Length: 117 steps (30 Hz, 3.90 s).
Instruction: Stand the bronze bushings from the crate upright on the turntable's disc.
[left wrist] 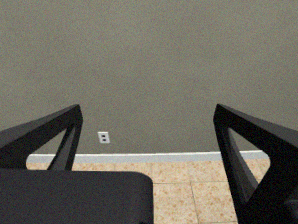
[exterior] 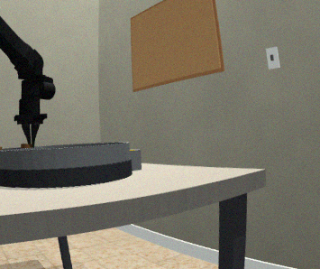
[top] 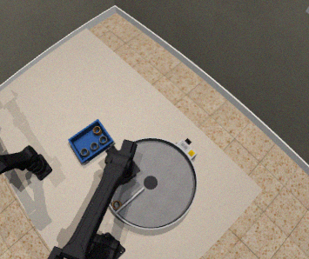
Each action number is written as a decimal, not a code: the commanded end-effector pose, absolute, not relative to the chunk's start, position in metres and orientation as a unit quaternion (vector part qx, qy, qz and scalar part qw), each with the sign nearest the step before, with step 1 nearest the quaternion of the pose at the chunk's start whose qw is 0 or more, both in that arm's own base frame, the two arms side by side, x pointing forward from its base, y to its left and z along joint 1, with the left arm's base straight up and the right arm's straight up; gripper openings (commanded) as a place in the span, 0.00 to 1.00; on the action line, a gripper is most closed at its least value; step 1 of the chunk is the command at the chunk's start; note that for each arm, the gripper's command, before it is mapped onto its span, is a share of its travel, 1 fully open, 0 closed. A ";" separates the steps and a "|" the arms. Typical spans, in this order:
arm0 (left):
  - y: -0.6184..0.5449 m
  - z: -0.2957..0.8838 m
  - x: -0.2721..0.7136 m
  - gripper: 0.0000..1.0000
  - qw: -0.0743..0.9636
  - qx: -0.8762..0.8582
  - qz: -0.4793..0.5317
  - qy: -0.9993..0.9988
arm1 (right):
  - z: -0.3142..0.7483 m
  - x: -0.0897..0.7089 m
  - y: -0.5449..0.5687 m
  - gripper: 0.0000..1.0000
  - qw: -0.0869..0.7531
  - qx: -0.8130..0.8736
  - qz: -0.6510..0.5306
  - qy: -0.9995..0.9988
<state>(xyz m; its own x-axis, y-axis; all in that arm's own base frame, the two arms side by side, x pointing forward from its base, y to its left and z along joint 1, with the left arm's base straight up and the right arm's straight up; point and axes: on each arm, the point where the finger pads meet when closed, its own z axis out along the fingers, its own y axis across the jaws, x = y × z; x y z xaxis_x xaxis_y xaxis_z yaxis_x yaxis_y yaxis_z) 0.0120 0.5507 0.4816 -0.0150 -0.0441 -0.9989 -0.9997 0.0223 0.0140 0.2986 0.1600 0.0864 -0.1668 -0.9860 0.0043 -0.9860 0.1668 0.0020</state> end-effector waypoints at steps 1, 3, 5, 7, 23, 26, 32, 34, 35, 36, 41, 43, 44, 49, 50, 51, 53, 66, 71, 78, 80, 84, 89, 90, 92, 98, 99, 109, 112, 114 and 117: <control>0.545 0.501 0.008 1.00 0.503 -0.496 0.496 0.503 | 0.092 0.308 0.161 0.00 -0.012 0.644 0.002 -0.765; 0.545 0.501 0.008 1.00 0.503 -0.496 0.496 0.503 | 0.092 0.308 0.161 0.00 -0.012 0.644 0.002 -0.765; 0.545 0.501 0.008 1.00 0.503 -0.496 0.496 0.503 | 0.092 0.308 0.161 0.00 -0.012 0.644 0.002 -0.765; 0.545 0.501 0.008 1.00 0.503 -0.496 0.496 0.503 | 0.092 0.308 0.161 0.16 -0.012 0.644 0.002 -0.765; 0.545 0.501 0.008 1.00 0.503 -0.496 0.496 0.503 | 0.092 0.308 0.161 0.16 -0.012 0.644 0.002 -0.765; 0.545 0.501 0.008 1.00 0.503 -0.496 0.496 0.503 | 0.092 0.308 0.161 0.16 -0.012 0.644 0.002 -0.765; 0.545 0.501 0.008 1.00 0.503 -0.496 0.496 0.503 | 0.092 0.308 0.161 0.16 -0.012 0.644 0.002 -0.765; 0.545 0.501 0.008 1.00 0.503 -0.496 0.496 0.503 | 0.092 0.308 0.161 0.16 -0.012 0.644 0.002 -0.765; 0.545 0.501 0.008 1.00 0.503 -0.496 0.496 0.503 | 0.092 0.308 0.161 0.16 -0.012 0.644 0.002 -0.765; 0.545 0.501 0.008 1.00 0.503 -0.496 0.496 0.503 | 0.092 0.308 0.161 0.16 -0.012 0.644 0.002 -0.765; 0.545 0.501 0.008 1.00 0.503 -0.496 0.496 0.503 | 0.097 0.310 0.162 0.16 -0.016 0.644 0.003 -0.765; 0.545 0.501 0.008 1.00 0.503 -0.496 0.496 0.503 | 0.118 0.321 0.168 0.16 -0.035 0.643 0.007 -0.765; 0.545 0.501 0.008 1.00 0.503 -0.496 0.496 0.503 | 0.121 0.321 0.168 0.16 -0.035 0.643 0.007 -0.765; 0.545 0.501 0.008 1.00 0.503 -0.496 0.496 0.503 | 0.144 0.320 0.167 0.16 -0.036 0.643 0.007 -0.765; 0.545 0.501 0.008 1.00 0.503 -0.496 0.496 0.503 | 0.148 0.320 0.167 0.16 -0.036 0.643 0.007 -0.765; 0.545 0.501 0.008 1.00 0.503 -0.496 0.496 0.503 | 0.151 0.320 0.167 0.16 -0.036 0.643 0.007 -0.765; 0.545 0.501 0.008 1.00 0.503 -0.496 0.496 0.503 | 0.149 0.320 0.167 0.16 -0.027 0.643 0.005 -0.765; 0.545 0.501 0.008 1.00 0.503 -0.496 0.496 0.503 | 0.141 0.315 0.165 0.16 -0.019 0.643 0.004 -0.765; 0.545 0.501 0.008 1.00 0.503 -0.496 0.496 0.503 | 0.142 0.315 0.165 0.16 -0.021 0.643 0.004 -0.765; 0.545 0.501 0.008 1.00 0.503 -0.496 0.496 0.503 | 0.146 0.322 0.199 0.15 -0.029 0.645 0.004 -0.764; 0.545 0.501 0.008 1.00 0.503 -0.496 0.496 0.503 | 0.145 0.325 0.229 0.15 -0.031 0.645 0.003 -0.764; 0.545 0.501 0.008 1.00 0.503 -0.496 0.496 0.503 | 0.145 0.326 0.275 0.15 -0.026 0.645 0.001 -0.764; 0.545 0.501 0.008 1.00 0.503 -0.496 0.496 0.503 | 0.145 0.328 0.318 0.15 -0.021 0.645 0.000 -0.764; 0.545 0.501 0.008 1.00 0.503 -0.496 0.496 0.503 | 0.145 0.330 0.343 0.15 -0.021 0.645 -0.001 -0.764; 0.545 0.501 0.008 1.00 0.503 -0.496 0.496 0.503 | 0.145 0.332 0.377 0.15 -0.021 0.645 -0.002 -0.764; 0.545 0.501 0.008 1.00 0.503 -0.496 0.496 0.503 | 0.145 0.338 0.455 0.15 -0.021 0.645 -0.003 -0.764; 0.545 0.501 0.008 1.00 0.503 -0.496 0.496 0.503 | 0.145 0.338 0.463 0.15 -0.021 0.645 -0.004 -0.764; 0.545 0.501 0.008 1.00 0.503 -0.496 0.496 0.503 | 0.163 0.345 0.461 0.15 -0.034 0.636 -0.008 -0.771; 0.545 0.501 0.008 1.00 0.503 -0.496 0.496 0.503 | 0.133 0.336 0.463 0.15 -0.006 0.642 -0.001 -0.766; 0.545 0.501 0.008 1.00 0.503 -0.496 0.496 0.503 | 0.140 0.335 0.463 0.15 -0.012 0.645 -0.003 -0.764; 0.545 0.501 0.008 1.00 0.503 -0.496 0.496 0.503 | 0.152 0.336 0.463 0.15 -0.024 0.644 -0.006 -0.765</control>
<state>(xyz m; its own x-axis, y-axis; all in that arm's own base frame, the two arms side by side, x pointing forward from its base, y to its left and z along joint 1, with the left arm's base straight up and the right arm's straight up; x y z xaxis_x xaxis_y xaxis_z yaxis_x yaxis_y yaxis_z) 0.0120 0.5507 0.4816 -0.0150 -0.0441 -0.9989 -0.9997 0.0223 0.0140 0.3324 0.4541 0.1257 -0.1673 -0.9859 0.0036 -0.9859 0.1673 0.0014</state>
